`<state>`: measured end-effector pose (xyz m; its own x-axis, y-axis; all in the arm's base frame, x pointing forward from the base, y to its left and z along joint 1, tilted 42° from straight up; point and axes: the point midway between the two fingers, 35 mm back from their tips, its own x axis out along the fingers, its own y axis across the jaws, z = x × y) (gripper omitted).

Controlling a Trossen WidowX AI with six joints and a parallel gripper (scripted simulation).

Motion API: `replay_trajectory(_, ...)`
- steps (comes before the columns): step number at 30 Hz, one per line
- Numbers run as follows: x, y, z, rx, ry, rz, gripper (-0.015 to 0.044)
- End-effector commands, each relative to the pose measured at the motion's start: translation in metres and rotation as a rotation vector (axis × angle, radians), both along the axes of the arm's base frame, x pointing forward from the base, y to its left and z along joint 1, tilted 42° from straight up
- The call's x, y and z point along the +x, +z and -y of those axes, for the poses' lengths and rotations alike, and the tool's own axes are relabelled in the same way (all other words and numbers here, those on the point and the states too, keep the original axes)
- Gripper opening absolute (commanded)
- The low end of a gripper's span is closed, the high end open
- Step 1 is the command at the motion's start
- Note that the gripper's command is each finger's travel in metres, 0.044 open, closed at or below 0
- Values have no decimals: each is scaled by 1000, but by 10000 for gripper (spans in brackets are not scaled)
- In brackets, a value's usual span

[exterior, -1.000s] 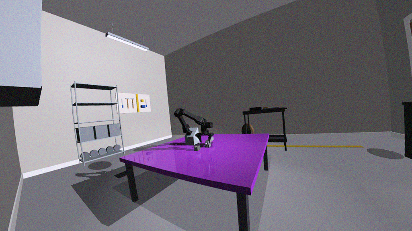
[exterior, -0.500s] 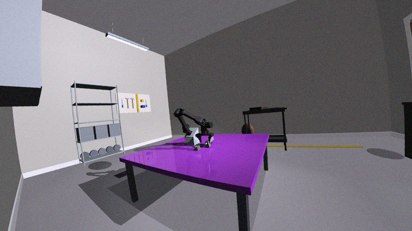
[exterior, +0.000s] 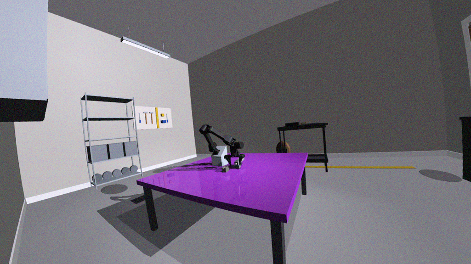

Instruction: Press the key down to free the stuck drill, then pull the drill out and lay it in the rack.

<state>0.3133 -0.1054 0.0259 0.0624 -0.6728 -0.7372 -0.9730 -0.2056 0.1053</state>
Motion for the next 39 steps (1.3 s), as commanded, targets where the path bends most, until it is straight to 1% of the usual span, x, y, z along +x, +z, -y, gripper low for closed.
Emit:
replay_trajectory(1,-3,-9,3,-1,-1,-19,440)
replay_trajectory(12,-5,-24,11,-2,-1,-19,440)
replay_trajectory(19,-5,-25,12,-3,-1,-19,440)
replay_trajectory(34,-3,-22,12,-4,-3,-7,46)
replay_trajectory(39,-3,-22,12,-4,-3,-7,13)
